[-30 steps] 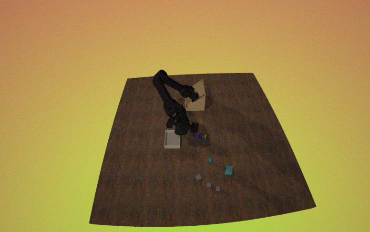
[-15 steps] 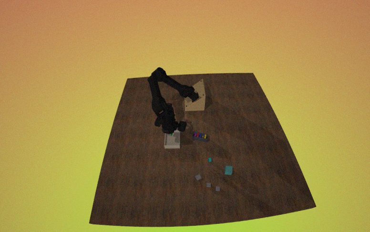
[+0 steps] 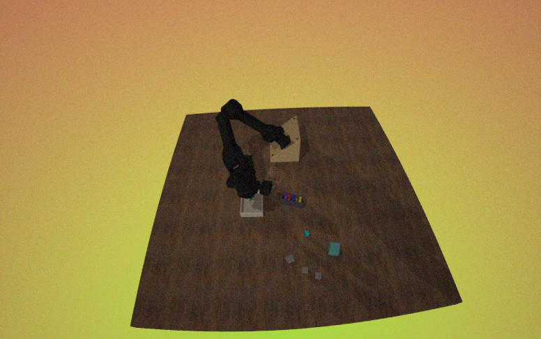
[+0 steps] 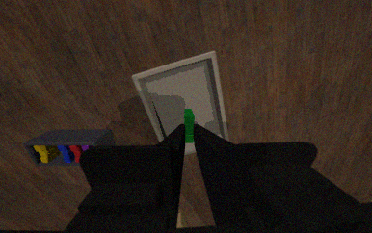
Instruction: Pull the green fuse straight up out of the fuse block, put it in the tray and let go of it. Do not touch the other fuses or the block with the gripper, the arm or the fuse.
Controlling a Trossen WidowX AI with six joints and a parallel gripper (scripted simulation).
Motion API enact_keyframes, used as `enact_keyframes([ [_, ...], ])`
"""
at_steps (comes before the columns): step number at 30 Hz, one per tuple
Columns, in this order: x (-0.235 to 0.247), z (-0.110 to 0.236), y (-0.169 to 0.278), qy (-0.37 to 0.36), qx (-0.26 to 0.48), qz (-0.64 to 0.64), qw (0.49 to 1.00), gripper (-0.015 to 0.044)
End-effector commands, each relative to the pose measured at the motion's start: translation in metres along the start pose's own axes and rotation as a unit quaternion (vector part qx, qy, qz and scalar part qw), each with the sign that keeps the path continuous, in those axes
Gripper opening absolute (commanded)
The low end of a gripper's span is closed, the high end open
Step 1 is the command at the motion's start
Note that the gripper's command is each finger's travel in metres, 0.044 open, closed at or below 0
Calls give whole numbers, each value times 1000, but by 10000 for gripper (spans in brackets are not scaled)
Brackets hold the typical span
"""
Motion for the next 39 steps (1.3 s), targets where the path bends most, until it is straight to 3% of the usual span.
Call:
enact_keyframes([
  [1, 0, -8, 1, 1, 2, 1, 1000, 0],
  [10, -1, -18, 1, 2, 1, 1, 1000, 0],
  [23, 0, -12, 0, 2, 0, 0, 1000, 330],
  [27, 0, 21, 1, 1, 2, 1, 1000, 330],
  [39, 0, 20, 1, -1, 2, 2, 1000, 330],
])
Point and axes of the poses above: the point midway between the two fingers, 35 mm back from their tips, its own z axis back along the fingers, its own x axis across the jaws, y = z × x, the point moved 10 cm from there along z, back along the fingers, and after that the axes turned 5 degrees about -z, right-handed, at the moved point
